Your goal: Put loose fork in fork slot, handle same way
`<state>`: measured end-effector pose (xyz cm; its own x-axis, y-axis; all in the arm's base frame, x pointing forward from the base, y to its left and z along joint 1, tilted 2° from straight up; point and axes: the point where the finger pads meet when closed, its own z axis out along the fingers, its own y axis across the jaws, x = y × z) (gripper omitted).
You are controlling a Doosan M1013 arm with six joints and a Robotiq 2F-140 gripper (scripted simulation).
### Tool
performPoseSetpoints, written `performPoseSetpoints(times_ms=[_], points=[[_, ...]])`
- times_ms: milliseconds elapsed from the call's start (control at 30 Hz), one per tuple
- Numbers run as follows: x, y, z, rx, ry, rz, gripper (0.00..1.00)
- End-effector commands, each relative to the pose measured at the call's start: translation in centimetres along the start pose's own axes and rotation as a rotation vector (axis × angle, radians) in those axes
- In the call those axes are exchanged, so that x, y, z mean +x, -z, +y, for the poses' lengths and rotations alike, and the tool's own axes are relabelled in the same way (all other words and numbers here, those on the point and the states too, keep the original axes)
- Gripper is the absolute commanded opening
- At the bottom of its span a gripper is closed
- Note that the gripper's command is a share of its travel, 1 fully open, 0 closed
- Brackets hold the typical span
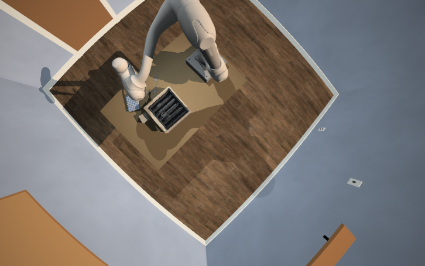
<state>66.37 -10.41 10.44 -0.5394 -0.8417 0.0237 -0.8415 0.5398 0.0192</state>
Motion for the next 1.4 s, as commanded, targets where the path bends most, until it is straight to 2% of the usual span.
performPoseSetpoints(times_ms=[0, 100, 200, 300, 367, 400, 833, 1167, 1367], points=[[0.0, 0.0, 0.0, 0.000, 0.000, 0.000, 0.03], [-1.1, 0.0, 0.6, 0.000, 0.000, 0.000, 0.03], [-6.3, 0.1, 3.9, 0.000, 0.000, -0.001, 0.03], [-9.6, 0.1, 6.8, 0.001, 0.000, -0.001, 0.03], [-9.6, 0.1, 6.8, 0.001, 0.000, -0.001, 0.03], [-12.7, 0.1, 9.6, 0.001, 0.000, -0.001, 0.03], [-24.7, 0.0, 23.5, 0.000, 0.000, 0.000, 0.03], [-24.7, 0.0, 23.5, 0.000, 0.020, 0.000, 0.03], [-24.7, 0.0, 23.5, 0.000, 0.242, 0.000, 0.03]])
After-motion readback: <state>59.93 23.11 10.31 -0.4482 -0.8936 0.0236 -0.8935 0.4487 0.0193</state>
